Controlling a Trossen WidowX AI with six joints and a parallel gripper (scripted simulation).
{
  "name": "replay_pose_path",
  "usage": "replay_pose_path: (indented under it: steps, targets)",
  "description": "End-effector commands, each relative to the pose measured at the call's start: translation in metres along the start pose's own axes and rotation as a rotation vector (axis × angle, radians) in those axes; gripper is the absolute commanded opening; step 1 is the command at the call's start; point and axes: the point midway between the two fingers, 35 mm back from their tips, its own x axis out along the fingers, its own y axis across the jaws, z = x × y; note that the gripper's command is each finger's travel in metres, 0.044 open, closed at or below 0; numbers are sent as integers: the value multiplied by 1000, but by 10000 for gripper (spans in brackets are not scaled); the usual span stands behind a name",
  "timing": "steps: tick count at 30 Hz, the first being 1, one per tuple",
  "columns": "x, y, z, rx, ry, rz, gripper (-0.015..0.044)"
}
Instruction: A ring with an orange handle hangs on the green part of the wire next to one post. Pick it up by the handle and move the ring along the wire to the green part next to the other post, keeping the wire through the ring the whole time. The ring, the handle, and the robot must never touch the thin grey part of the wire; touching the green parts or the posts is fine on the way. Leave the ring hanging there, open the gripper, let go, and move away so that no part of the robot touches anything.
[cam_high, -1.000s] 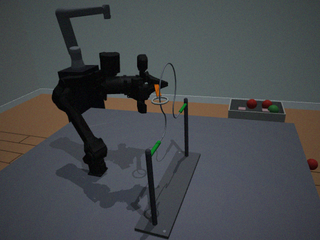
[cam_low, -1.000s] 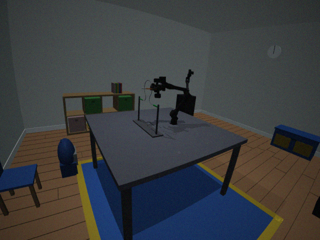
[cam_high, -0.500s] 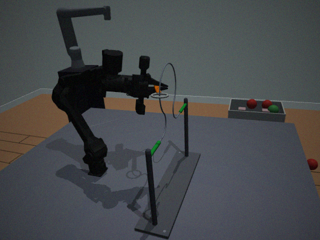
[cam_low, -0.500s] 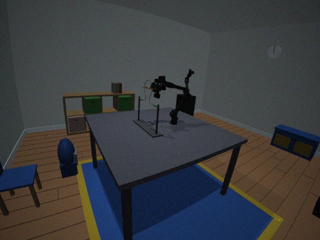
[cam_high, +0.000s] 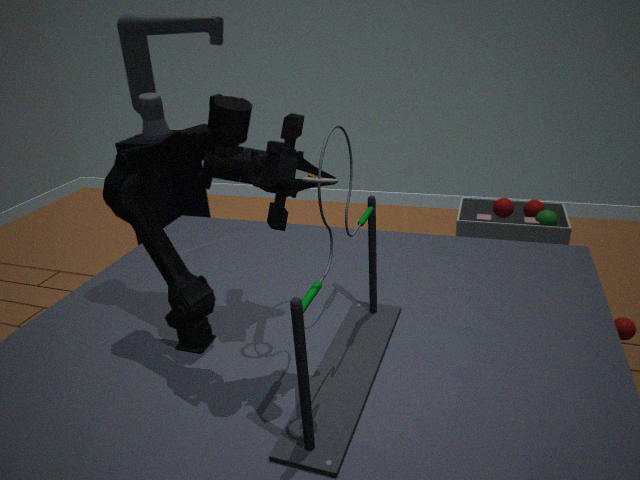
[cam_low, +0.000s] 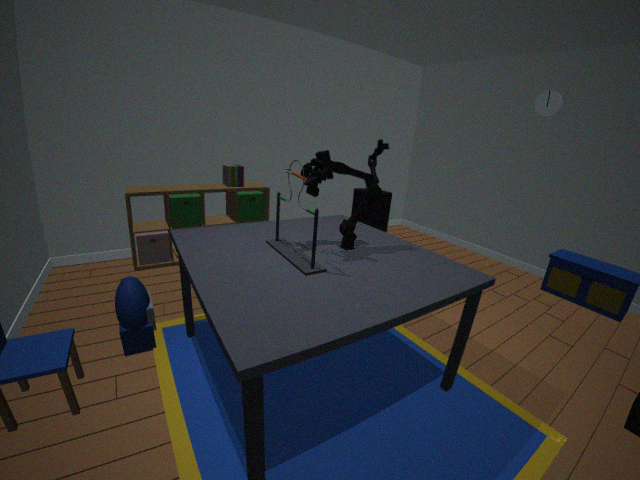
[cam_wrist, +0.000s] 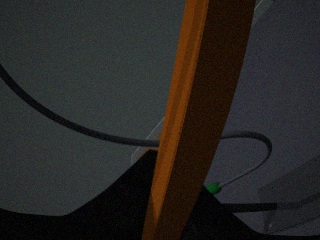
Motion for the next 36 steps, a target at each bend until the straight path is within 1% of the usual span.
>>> replay_pose_path:
  steps: [1, 36]
  targets:
    - [0, -1, 1, -60, -10, -29, -150]
    - [-1, -18, 5, -439, -65, -244, -150]
